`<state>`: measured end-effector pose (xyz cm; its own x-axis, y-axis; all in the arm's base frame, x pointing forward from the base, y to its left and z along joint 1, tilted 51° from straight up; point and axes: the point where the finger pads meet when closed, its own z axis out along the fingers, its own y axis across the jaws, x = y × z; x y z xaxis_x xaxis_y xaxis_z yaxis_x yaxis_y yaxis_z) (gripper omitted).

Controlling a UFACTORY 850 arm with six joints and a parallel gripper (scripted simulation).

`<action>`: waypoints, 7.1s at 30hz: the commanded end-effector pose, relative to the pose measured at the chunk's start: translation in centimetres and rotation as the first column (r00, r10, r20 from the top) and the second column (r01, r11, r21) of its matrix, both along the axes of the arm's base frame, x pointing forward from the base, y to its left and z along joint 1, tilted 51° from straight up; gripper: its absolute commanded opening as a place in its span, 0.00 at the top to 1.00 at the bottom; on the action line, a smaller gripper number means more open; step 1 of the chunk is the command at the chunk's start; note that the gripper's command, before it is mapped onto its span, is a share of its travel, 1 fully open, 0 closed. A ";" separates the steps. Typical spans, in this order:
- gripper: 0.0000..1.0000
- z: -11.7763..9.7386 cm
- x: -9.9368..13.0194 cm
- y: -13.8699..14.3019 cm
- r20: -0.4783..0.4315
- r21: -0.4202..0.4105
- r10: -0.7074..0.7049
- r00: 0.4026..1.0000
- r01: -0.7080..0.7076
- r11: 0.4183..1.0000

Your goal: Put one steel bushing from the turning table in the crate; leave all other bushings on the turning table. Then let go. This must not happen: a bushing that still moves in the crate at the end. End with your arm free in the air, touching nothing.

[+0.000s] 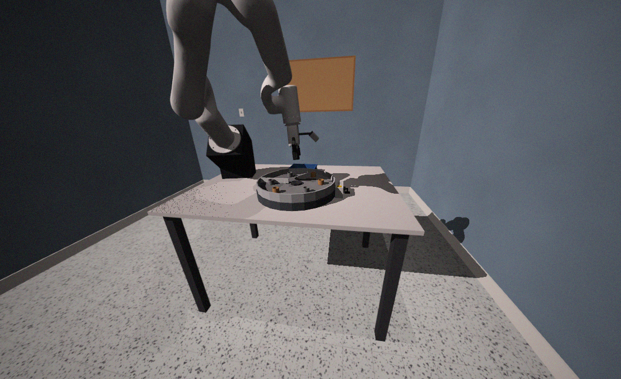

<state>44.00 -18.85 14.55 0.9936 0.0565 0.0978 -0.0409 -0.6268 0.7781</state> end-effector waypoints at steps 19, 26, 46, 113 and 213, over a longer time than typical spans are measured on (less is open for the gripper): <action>0.00 -0.6 -14.6 -0.1 0.068 0.016 -0.166 0.984 0.165 0.986; 0.00 -0.6 -14.6 -0.1 0.068 0.016 -0.166 0.984 0.165 0.986; 0.88 -0.6 -14.6 -0.1 0.068 0.016 -0.166 0.984 0.165 0.986; 0.87 -0.6 -14.6 -0.1 0.068 0.016 -0.166 0.984 0.165 0.986; 0.87 -0.6 -14.6 -0.1 0.068 0.016 -0.166 0.984 0.165 0.986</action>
